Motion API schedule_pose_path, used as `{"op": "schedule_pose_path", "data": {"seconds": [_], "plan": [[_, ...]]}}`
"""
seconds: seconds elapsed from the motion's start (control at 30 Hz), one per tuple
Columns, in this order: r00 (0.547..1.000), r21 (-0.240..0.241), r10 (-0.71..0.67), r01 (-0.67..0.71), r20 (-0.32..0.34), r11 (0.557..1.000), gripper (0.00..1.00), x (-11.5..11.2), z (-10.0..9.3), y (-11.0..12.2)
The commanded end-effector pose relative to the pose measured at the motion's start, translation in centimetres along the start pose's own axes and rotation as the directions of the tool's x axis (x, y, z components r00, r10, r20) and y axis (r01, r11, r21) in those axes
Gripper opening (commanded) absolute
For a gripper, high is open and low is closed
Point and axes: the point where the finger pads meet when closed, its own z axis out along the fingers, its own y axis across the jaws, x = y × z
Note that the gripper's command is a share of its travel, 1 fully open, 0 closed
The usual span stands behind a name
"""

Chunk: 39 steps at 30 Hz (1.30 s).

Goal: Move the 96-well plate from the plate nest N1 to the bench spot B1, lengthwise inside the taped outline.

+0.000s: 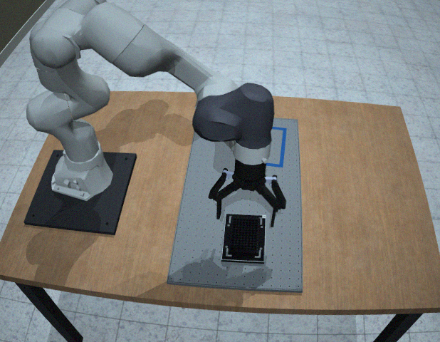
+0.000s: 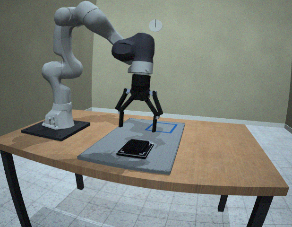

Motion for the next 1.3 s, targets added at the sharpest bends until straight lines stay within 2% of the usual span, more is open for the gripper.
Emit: {"op": "schedule_pose_path", "data": {"seconds": [0.0,0.97,1.27], "plan": [[0.987,-0.028,-0.104,0.102,-0.122,0.994,1.00,-0.4,0.1,-0.1],[0.987,-0.028,-0.104,0.102,-0.122,0.994,1.00,-0.4,0.1,-0.1],[0.987,-0.028,-0.104,0.102,-0.122,0.994,1.00,-0.2,1.6,0.0]]}}
